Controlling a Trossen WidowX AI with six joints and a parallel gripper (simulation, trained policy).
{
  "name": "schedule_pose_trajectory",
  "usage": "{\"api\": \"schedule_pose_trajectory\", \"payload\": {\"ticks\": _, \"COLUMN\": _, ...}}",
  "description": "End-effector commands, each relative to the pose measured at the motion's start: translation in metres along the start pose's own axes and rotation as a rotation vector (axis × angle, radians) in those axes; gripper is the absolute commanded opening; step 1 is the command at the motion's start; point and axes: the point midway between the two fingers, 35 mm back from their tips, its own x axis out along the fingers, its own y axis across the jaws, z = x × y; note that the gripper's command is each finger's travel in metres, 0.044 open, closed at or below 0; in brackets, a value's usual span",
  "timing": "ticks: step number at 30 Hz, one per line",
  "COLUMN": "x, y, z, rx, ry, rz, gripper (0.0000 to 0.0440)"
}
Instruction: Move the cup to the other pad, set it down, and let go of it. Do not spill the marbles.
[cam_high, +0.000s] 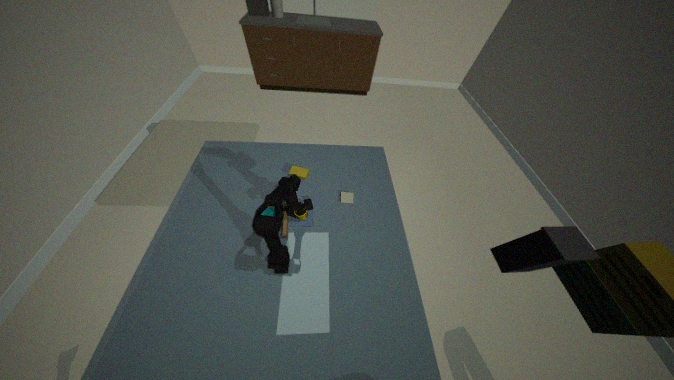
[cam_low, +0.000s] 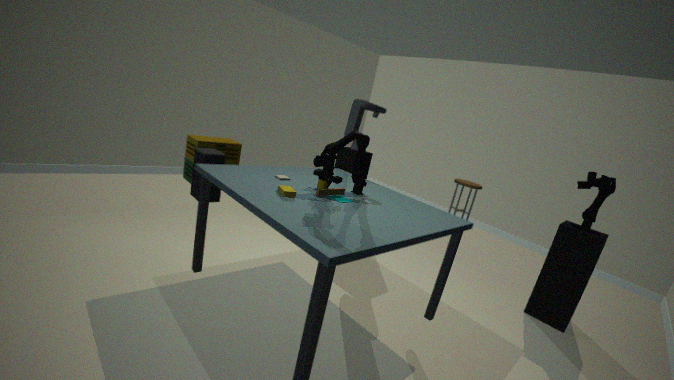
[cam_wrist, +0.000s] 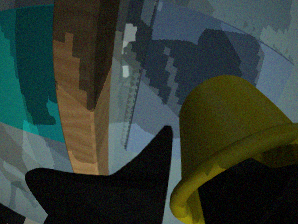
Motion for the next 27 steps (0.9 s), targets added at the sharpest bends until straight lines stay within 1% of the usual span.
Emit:
{"api": "schedule_pose_trajectory", "payload": {"ticks": 1, "x": -0.002, "y": 0.000, "z": -0.001, "rx": -0.033, "ry": -0.005, "rz": 0.008, "gripper": 0.0015}}
{"api": "schedule_pose_trajectory", "payload": {"ticks": 7, "x": -0.014, "y": 0.001, "z": -0.002, "rx": -0.081, "ry": -0.026, "rz": 0.012, "gripper": 0.0029}}
{"api": "schedule_pose_trajectory", "payload": {"ticks": 17, "x": -0.039, "y": 0.007, "z": -0.001, "rx": -0.129, "ry": -0.067, "rz": 0.009, "gripper": 0.0028}}
{"api": "schedule_pose_trajectory", "payload": {"ticks": 27, "x": -0.061, "y": 0.022, "z": 0.008, "rx": -0.179, "ry": -0.117, "rz": -0.006, "gripper": 0.0027}}
